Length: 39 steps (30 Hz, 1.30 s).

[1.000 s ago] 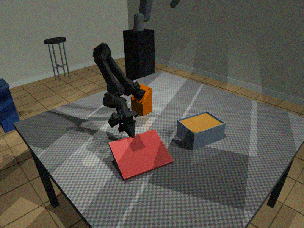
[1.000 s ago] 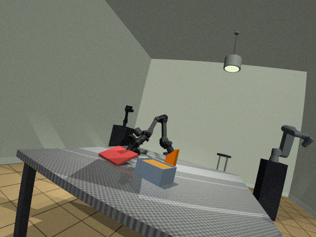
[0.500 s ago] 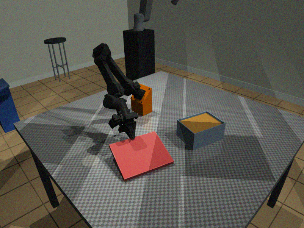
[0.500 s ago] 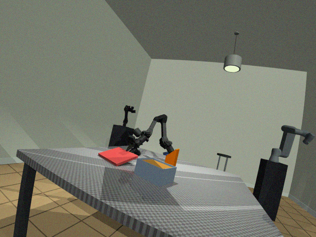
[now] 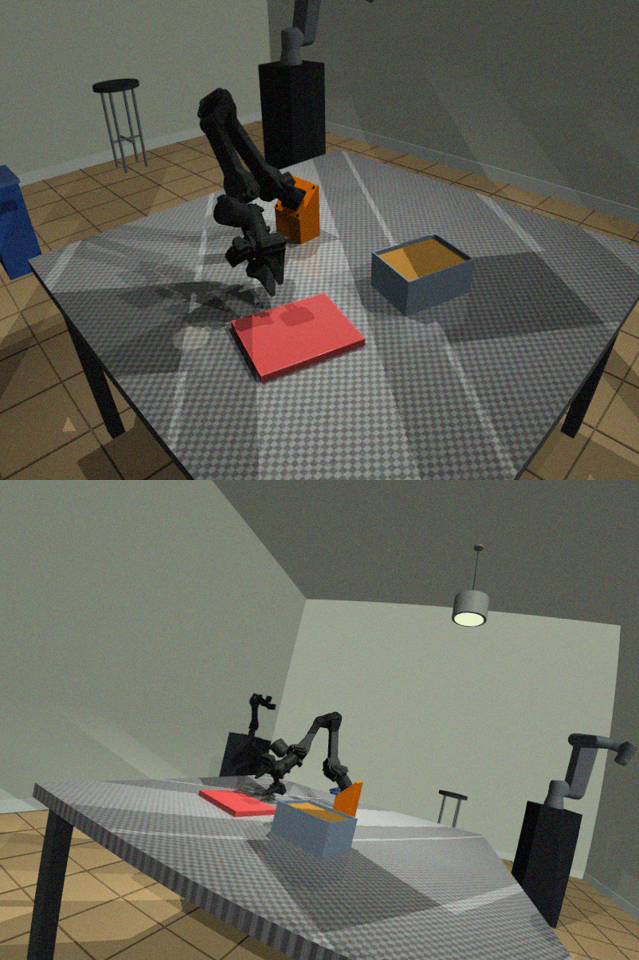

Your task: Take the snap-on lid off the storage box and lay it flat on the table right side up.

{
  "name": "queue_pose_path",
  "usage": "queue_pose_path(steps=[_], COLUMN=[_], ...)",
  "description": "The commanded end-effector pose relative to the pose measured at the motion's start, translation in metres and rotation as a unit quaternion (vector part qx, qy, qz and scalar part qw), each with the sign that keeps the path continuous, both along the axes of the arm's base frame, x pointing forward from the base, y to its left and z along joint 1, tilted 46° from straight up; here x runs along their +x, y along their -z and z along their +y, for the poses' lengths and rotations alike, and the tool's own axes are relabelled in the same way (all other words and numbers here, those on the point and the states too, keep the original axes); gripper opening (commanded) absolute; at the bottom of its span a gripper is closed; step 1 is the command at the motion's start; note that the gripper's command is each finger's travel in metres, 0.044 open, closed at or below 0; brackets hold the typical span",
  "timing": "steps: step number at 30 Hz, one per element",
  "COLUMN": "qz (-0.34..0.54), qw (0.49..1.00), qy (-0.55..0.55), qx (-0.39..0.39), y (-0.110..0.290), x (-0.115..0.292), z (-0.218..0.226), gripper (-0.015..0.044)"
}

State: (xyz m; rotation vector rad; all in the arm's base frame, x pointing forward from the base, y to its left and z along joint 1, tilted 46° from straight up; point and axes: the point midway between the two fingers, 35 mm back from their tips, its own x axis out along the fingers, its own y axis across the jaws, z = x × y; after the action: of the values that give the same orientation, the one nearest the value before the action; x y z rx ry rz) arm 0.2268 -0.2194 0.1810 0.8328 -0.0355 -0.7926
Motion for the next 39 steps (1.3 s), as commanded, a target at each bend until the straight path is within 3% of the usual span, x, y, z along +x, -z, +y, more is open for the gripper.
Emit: queue_pose_path(steps=[1,26,39], qz=[0.005,0.007,0.006], qw=[1.000,1.000,1.000], qy=[-0.001,-0.001,-0.001], qx=[0.002,0.001,0.001], y=[0.005,0.016,-0.003], x=[-0.009,-0.054,-0.057], z=[0.003,0.013,0.030], gripper=[0.0440,0.0440,0.0440])
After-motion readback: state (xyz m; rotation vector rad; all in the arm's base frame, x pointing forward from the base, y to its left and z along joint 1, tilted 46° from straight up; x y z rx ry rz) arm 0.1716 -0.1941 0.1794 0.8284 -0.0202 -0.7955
